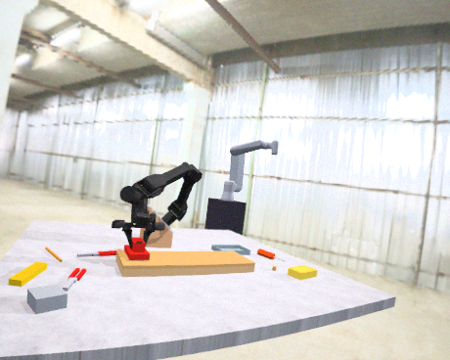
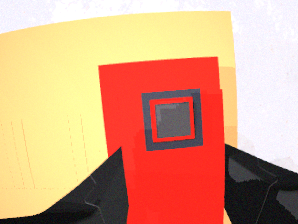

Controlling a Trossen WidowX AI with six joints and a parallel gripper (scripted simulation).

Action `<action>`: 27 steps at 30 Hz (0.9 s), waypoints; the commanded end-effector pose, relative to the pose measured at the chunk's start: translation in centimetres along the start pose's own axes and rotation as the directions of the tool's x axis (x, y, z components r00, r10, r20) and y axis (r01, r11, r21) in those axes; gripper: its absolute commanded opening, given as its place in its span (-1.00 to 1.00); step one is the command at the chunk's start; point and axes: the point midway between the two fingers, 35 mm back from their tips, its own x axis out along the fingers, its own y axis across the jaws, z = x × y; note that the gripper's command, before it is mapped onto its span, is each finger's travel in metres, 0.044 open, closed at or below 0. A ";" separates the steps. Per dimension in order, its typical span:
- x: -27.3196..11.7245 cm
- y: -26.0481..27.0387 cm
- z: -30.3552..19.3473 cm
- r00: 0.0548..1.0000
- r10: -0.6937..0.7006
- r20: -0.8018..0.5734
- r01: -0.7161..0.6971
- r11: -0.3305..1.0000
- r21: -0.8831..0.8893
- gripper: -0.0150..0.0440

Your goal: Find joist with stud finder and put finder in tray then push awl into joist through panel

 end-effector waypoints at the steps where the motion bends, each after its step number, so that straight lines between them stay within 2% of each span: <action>1: 0.4 -0.1 -0.1 1.000 0.002 0.010 -0.002 1.000 0.006 -0.49; 5: 0.6 0.1 -0.2 1.000 0.003 0.010 -0.003 1.000 0.006 -0.49; 27: 0.7 8.2 -0.1 1.000 0.007 0.009 -0.007 1.000 0.008 -0.49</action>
